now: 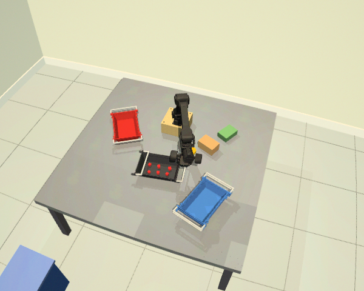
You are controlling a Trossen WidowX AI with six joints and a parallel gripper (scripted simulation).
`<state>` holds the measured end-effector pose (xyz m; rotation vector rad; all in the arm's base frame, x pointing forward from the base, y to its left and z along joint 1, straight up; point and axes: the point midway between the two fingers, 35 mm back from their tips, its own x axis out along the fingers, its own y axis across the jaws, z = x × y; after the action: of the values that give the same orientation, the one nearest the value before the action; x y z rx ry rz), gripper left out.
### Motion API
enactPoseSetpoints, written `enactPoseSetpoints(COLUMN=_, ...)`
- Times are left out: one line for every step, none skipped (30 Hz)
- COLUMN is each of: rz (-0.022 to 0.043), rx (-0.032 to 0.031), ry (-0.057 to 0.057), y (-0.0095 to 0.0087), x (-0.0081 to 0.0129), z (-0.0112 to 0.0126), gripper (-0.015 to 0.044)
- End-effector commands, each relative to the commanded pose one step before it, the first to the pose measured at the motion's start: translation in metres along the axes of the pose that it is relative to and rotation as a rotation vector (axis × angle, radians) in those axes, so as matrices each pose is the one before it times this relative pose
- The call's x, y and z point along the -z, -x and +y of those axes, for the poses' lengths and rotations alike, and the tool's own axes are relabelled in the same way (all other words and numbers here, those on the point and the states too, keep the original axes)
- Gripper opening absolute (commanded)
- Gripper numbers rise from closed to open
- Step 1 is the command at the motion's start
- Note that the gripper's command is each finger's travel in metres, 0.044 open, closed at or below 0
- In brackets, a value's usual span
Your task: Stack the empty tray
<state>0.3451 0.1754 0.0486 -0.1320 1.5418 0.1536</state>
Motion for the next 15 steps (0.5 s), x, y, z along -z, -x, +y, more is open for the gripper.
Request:
enactPoseSetpoints(rz=-0.00484, rx=0.00274, ry=-0.0211, y=-0.00118, x=-0.00126, z=-0.00441, gripper=0.0088)
enactPoseSetpoints(rz=-0.00001, rx=0.0, ry=0.0, y=-0.00201, x=-0.00015, z=0.00005, gripper=0.0088)
enactPoseSetpoints(rz=-0.00001, rx=0.0, ry=0.0, y=-0.00278, x=-0.00019, z=0.00006, gripper=0.0088)
enactPoseSetpoints(rz=-0.00001, rx=0.0, ry=0.0, y=-0.00361, x=-0.00022, z=0.00007, gripper=0.0088)
enactPoseSetpoints(rz=0.0, rx=0.0, ry=0.0, y=-0.00451, x=-0.00022, z=0.00007, gripper=0.0088)
enactPoseSetpoints(rz=0.0, rx=0.0, ry=0.0, y=-0.00546, x=-0.00019, z=0.00006, gripper=0.0088)
enactPoseSetpoints(rz=0.00001, rx=0.0, ry=0.0, y=-0.00616, x=-0.00011, z=0.00003, gripper=0.0088)
enactPoseSetpoints(rz=0.00002, rx=0.00001, ry=0.0, y=-0.00638, x=0.00001, z=0.0, gripper=0.0088)
enactPoseSetpoints(rz=0.00003, rx=0.00001, ry=0.0, y=-0.00638, x=0.00013, z=-0.00004, gripper=0.0088)
enactPoseSetpoints(rz=0.00004, rx=0.00001, ry=0.0, y=-0.00635, x=0.00025, z=-0.00008, gripper=0.0088)
enactPoseSetpoints(rz=0.00006, rx=0.00002, ry=0.0, y=-0.00632, x=0.00036, z=-0.00011, gripper=0.0088)
enactPoseSetpoints(rz=0.00005, rx=0.00002, ry=0.0, y=-0.00516, x=0.00039, z=-0.00012, gripper=0.0088)
enactPoseSetpoints(rz=0.00004, rx=0.00001, ry=0.0, y=-0.00311, x=0.00027, z=-0.00008, gripper=0.0088)
enactPoseSetpoints(rz=0.00001, rx=0.0, ry=0.0, y=-0.00103, x=0.0001, z=-0.00003, gripper=0.0088)
enactPoseSetpoints(rz=0.0, rx=0.0, ry=0.0, y=0.0, x=0.0, z=0.0, gripper=0.0088)
